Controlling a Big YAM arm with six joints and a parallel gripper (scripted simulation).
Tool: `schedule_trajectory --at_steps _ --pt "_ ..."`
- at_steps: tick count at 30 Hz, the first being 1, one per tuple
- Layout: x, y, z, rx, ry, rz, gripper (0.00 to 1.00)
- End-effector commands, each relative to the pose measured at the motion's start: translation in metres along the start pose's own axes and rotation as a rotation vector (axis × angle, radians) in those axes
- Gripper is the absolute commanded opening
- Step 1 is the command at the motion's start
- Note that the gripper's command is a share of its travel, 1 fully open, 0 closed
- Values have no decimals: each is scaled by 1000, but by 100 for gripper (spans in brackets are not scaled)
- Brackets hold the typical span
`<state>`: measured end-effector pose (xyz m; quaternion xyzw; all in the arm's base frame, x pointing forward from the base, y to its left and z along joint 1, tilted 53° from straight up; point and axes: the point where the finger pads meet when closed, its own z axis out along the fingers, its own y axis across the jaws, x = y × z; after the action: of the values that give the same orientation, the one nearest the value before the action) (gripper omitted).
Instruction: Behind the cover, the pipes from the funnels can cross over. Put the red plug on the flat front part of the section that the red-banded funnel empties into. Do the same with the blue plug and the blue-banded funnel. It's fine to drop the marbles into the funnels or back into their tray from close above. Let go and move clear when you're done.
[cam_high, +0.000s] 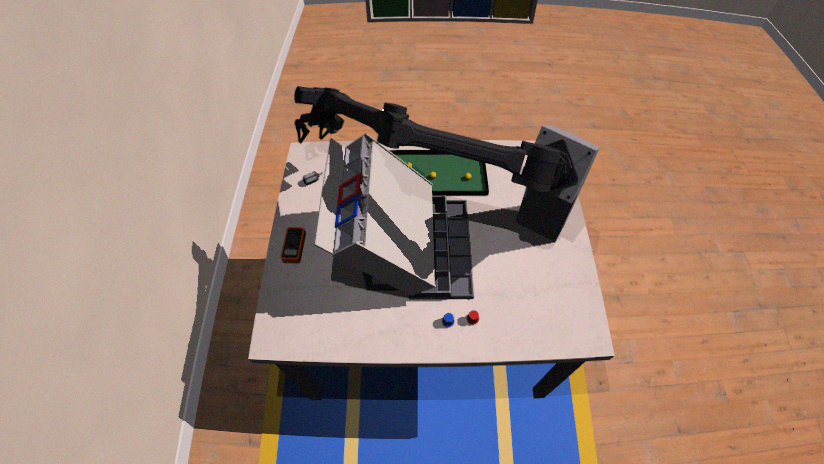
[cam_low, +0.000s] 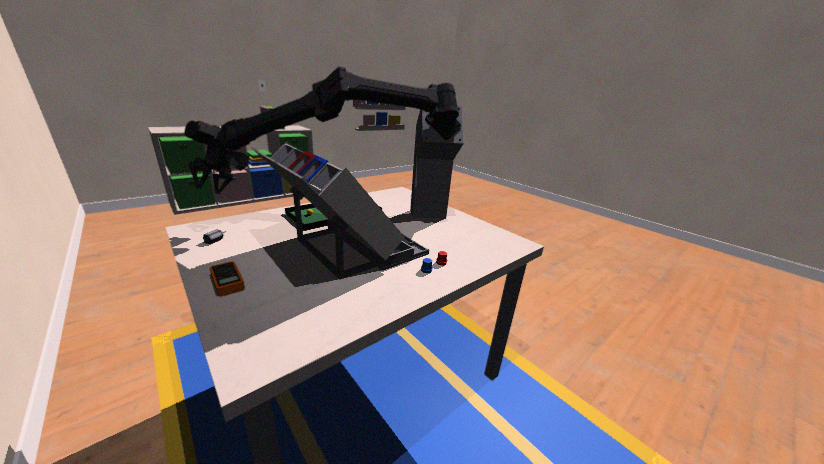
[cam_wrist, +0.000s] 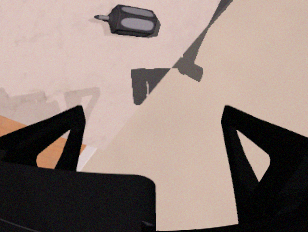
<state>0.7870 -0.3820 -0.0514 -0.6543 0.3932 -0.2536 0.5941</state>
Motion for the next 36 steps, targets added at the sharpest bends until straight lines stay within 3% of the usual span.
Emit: schedule_trajectory --at_steps 1,36 --pt "5 -6 -8 4 10 -8 100" --pt "7 -13 -8 9 12 -23 100"
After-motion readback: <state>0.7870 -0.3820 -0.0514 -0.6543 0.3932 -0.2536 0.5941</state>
